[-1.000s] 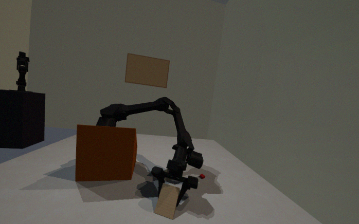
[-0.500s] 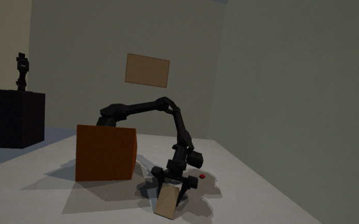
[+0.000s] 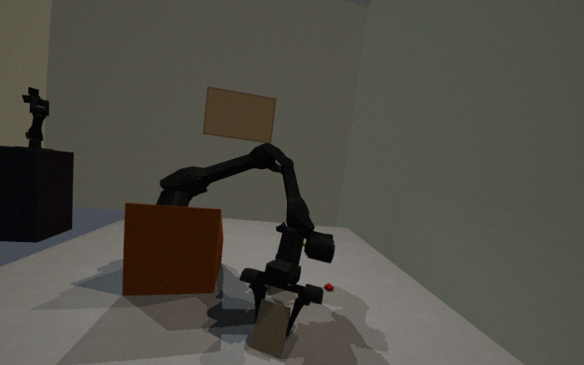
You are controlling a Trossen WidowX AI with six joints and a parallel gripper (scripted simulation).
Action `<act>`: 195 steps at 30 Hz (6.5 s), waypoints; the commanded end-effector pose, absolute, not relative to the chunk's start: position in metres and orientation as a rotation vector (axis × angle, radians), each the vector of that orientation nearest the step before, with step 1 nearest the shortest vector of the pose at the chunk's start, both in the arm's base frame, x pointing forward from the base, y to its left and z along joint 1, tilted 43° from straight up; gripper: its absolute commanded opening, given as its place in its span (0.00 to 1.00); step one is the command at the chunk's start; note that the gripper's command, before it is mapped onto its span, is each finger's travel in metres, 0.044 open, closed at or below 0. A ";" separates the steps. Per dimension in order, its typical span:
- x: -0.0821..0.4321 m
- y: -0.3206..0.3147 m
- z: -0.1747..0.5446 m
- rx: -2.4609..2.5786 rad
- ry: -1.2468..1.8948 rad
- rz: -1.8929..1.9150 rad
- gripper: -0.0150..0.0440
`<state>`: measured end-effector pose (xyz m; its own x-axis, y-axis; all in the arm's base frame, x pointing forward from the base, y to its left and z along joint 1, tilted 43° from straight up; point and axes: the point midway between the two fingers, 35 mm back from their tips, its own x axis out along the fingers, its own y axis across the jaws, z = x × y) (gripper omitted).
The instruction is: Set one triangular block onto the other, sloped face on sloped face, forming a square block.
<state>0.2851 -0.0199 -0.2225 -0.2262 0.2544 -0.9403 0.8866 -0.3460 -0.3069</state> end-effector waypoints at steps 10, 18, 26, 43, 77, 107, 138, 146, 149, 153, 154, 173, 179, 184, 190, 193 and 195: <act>0.276 -0.043 -0.224 1.847 1.535 -1.398 0.25; 0.270 -0.057 -0.229 2.045 1.629 -1.239 0.25; 0.263 -0.068 -0.236 2.223 1.709 -1.071 0.25; 0.256 -0.078 -0.246 2.364 1.779 -0.936 0.57; 0.255 -0.146 -0.172 2.364 1.778 -0.933 1.00; 0.271 -0.061 -0.221 1.265 1.232 -1.741 1.00; 0.247 -0.058 -0.281 1.271 1.234 -1.744 0.72; 0.248 -0.062 -0.277 1.271 1.233 -1.744 0.43; 0.250 -0.072 -0.266 1.272 1.232 -1.743 0.30; 0.251 -0.085 -0.252 1.272 1.230 -1.742 0.25; 0.251 -0.089 -0.249 1.272 1.230 -1.742 0.25; 0.248 -0.126 -0.211 1.263 1.265 -1.705 0.25; 0.246 -0.127 -0.212 1.180 1.419 -1.532 0.25; 0.245 -0.127 -0.213 1.111 1.531 -1.378 0.25; 0.244 -0.128 -0.215 1.026 1.645 -1.185 0.25; 0.244 -0.128 -0.215 0.983 1.693 -1.085 0.25; 0.243 -0.128 -0.216 0.954 1.723 -1.018 0.25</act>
